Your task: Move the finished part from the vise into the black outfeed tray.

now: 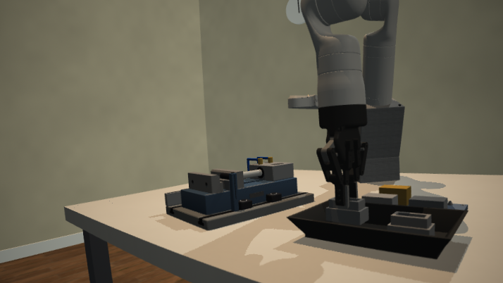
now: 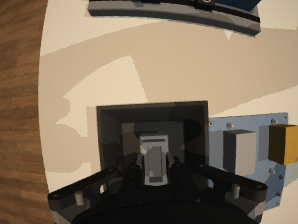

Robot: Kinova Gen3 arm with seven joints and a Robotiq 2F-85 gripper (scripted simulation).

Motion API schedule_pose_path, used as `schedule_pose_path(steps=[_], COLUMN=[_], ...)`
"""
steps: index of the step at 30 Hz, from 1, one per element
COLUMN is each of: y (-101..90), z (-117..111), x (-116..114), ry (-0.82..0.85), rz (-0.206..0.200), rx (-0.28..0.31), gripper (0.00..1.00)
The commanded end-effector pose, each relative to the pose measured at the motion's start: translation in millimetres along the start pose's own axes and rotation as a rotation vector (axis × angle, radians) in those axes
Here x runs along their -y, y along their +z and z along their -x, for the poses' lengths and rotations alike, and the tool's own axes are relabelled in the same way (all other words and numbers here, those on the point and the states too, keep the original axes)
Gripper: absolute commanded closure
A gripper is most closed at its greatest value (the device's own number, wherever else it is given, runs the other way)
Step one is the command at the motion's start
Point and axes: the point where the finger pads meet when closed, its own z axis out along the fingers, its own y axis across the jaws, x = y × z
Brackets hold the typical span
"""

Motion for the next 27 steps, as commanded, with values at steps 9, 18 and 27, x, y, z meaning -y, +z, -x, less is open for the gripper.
schedule_pose_path(steps=[9, 18, 27], y=[0.3, 0.9, 4.1], z=[0.9, 0.8, 0.7], x=[2.5, 2.4, 3.3], ry=[0.009, 0.009, 0.008], rz=[-0.006, -0.006, -0.008], rx=[0.000, 0.000, 0.000], gripper=[1.00, 1.00, 1.00])
